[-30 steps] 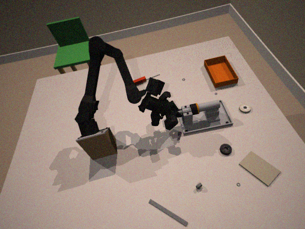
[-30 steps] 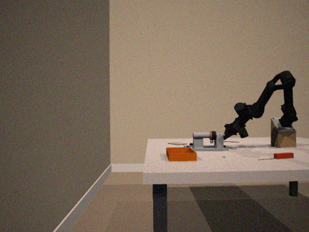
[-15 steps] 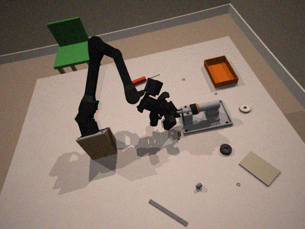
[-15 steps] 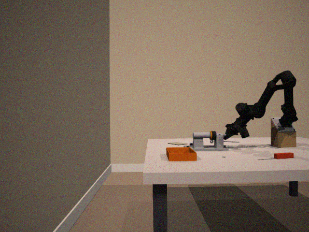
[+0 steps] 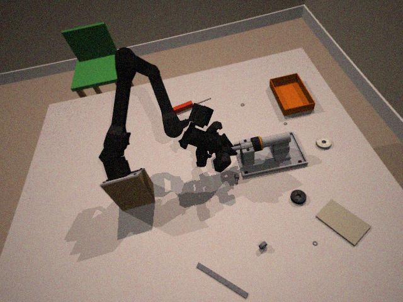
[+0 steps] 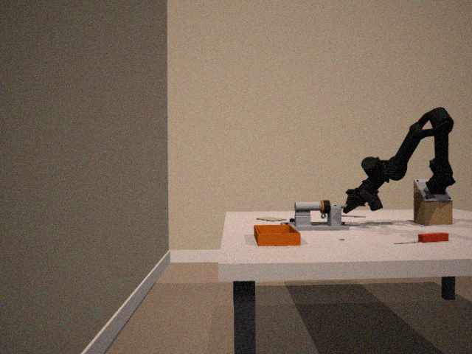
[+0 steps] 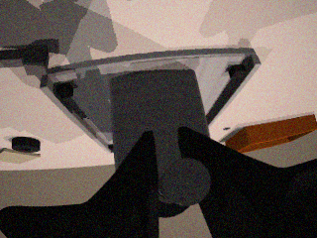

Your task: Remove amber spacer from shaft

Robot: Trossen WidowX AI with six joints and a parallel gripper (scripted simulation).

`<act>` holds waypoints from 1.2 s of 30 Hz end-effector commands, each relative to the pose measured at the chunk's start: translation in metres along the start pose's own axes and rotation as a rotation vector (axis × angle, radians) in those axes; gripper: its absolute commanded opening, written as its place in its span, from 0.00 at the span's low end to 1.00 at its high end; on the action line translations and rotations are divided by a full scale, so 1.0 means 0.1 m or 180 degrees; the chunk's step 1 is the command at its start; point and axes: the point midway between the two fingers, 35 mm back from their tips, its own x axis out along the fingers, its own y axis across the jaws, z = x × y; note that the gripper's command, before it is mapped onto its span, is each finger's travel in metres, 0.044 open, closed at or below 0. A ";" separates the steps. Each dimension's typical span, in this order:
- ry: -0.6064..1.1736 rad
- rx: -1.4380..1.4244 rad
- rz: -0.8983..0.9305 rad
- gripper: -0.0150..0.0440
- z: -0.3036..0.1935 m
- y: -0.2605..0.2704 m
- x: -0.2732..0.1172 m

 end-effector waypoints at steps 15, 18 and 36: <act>-0.0001 0.0006 -0.0006 0.25 0.02 0.00 -0.02; -0.0001 0.0006 -0.0006 0.25 0.02 0.00 -0.02; -0.0001 0.0006 -0.0006 0.25 0.04 0.00 -0.04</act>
